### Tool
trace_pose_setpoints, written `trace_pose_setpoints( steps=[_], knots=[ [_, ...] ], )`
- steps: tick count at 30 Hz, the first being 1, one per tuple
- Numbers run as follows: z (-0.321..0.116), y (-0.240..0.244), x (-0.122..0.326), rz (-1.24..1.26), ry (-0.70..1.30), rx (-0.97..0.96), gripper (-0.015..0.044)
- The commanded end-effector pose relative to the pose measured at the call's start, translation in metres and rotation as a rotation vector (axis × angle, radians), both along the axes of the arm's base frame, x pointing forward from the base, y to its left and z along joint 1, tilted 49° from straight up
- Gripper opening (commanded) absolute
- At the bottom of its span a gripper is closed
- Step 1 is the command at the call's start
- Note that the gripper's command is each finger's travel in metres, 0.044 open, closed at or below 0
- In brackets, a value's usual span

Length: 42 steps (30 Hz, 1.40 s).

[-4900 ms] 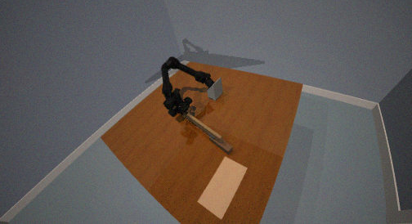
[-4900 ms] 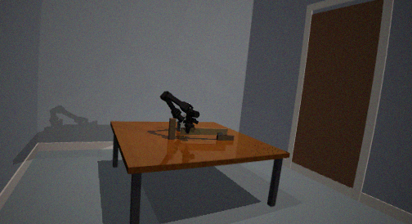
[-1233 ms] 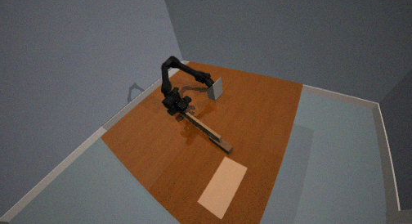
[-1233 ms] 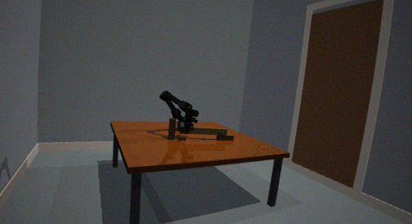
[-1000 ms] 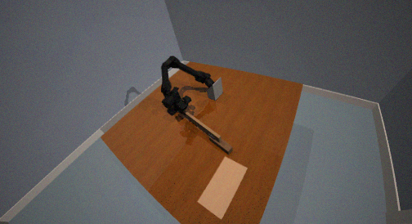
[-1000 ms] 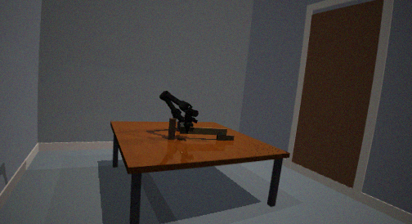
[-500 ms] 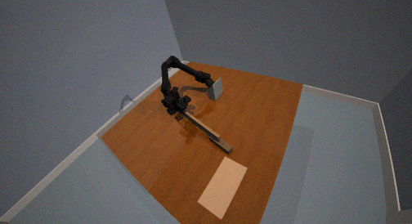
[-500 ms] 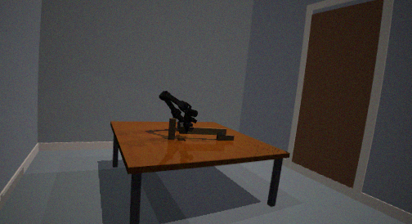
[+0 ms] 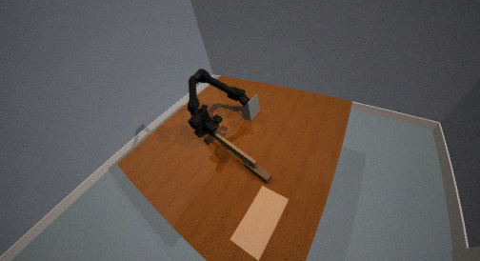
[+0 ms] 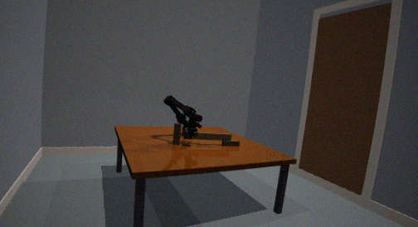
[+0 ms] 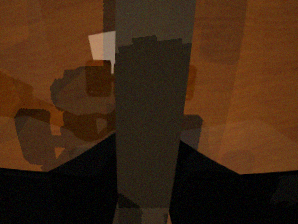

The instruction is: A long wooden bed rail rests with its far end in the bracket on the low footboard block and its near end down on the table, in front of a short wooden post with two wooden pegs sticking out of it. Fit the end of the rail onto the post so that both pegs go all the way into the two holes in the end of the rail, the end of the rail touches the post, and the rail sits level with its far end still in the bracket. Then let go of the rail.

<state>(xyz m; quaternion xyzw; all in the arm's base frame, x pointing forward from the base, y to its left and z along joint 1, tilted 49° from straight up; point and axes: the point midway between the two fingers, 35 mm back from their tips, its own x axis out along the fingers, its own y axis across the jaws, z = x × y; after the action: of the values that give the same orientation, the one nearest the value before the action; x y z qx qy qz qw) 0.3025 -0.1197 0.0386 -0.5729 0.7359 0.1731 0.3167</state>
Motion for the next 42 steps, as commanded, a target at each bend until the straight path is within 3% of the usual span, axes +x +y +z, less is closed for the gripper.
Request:
trace_pose_setpoints(
  steps=[1, 42],
  knots=[
    [0.0011, -0.0008, -0.0009, 0.003, 0.003, -0.001, 0.0000],
    [0.0109, -0.0087, -0.0044, 0.003, 0.003, -0.001, 0.0000]
  ],
)
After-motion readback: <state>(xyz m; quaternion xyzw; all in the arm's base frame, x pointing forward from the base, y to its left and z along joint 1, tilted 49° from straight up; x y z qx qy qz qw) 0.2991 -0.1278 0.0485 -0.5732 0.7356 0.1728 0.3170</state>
